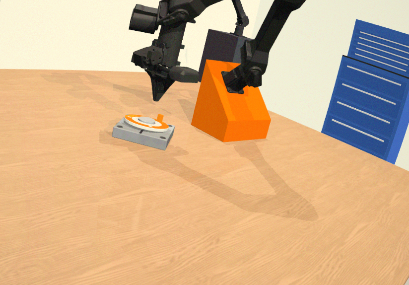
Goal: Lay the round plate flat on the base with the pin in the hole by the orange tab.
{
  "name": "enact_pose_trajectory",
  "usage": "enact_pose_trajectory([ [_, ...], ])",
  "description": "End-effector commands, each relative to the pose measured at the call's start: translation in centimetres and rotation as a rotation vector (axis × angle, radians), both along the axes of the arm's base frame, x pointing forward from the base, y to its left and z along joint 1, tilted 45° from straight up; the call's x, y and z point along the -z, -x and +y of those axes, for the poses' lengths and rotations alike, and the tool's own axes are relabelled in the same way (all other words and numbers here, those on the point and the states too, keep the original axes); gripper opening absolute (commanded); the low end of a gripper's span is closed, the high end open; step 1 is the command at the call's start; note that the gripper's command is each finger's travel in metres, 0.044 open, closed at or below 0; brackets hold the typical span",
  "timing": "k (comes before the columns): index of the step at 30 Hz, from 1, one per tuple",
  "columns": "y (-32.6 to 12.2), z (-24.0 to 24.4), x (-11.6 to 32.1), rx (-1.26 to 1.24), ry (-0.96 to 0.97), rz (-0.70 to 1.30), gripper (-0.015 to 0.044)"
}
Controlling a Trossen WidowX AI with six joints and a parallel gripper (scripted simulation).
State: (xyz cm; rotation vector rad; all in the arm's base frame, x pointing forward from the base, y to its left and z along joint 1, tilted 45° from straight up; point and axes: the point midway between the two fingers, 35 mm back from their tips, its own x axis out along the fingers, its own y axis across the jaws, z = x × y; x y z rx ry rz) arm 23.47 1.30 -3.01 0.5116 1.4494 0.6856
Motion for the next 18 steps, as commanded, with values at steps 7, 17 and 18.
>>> enact_pose_trajectory([
  [7,0.5,2.7,2.3,-0.001,-0.009,0.009,0.0],
  [17,0.9,3.3,1.7,-0.001,-0.01,0.009,0.0],
  [18,0.9,3.4,1.6,-0.001,-0.01,0.009,0.0],
])
